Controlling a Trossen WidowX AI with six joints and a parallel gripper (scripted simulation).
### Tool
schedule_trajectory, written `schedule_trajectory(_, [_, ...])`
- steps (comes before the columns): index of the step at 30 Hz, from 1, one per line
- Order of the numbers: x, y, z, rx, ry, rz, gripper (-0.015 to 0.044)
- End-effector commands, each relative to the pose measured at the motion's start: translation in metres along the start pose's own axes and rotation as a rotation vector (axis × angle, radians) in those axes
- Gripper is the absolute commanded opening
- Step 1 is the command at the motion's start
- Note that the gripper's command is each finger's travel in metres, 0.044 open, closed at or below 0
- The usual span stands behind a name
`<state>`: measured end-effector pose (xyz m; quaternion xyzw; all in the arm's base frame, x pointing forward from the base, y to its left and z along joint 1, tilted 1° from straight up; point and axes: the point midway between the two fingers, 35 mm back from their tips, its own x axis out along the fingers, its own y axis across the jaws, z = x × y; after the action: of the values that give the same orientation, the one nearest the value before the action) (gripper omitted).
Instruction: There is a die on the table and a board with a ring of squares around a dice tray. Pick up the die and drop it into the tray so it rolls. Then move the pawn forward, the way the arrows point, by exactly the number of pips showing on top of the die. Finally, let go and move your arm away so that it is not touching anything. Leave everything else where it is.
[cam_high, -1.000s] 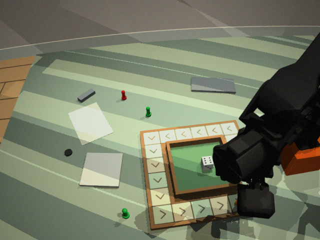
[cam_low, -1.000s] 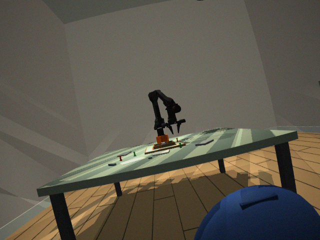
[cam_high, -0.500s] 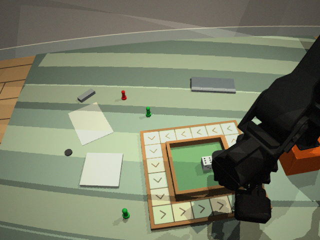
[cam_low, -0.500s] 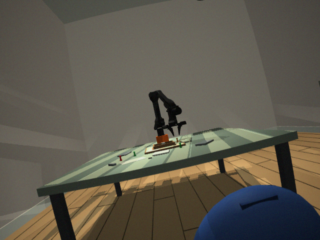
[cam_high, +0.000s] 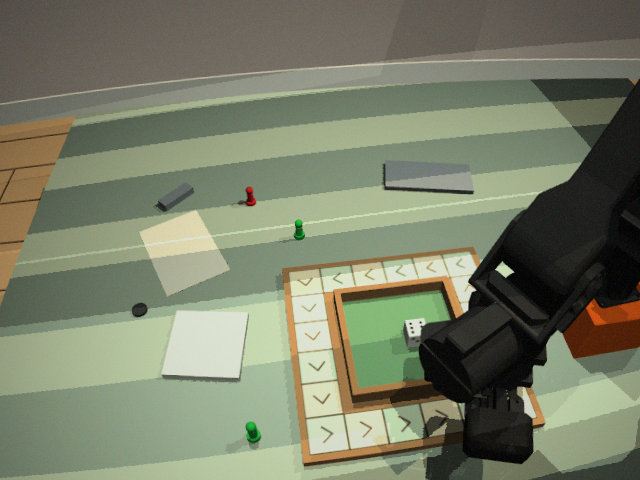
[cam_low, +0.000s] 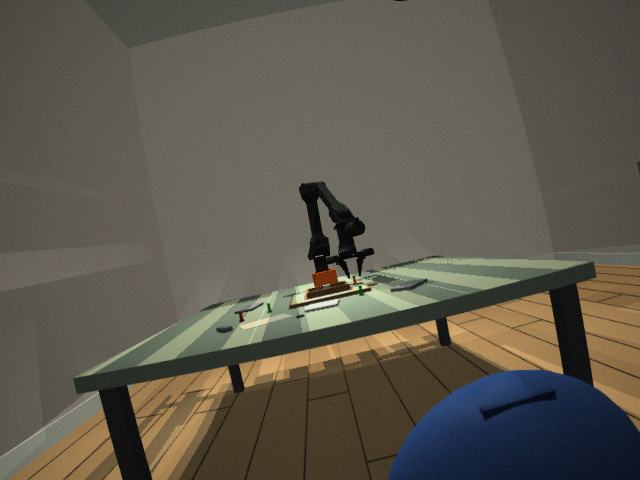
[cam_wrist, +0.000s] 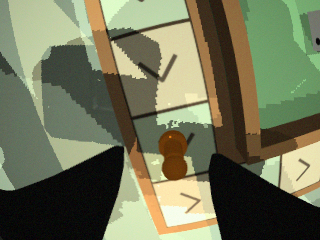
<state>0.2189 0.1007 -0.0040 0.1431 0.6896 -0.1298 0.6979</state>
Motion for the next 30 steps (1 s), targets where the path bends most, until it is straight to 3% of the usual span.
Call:
schedule_trajectory(1, [0.009,-0.003,-0.003,0.006,0.012,-0.009,0.0200])
schedule_trajectory(8, [0.018,-0.003,-0.004,0.006,0.012,-0.009,0.0200])
schedule_trajectory(13, [0.018,-0.003,-0.004,0.006,0.012,-0.009,0.0069])
schedule_trajectory(24, [0.017,-0.003,-0.003,0.006,0.012,-0.009,0.0000])
schedule_trajectory(30, [-0.017,0.003,0.001,0.006,0.011,-0.009,0.0000])
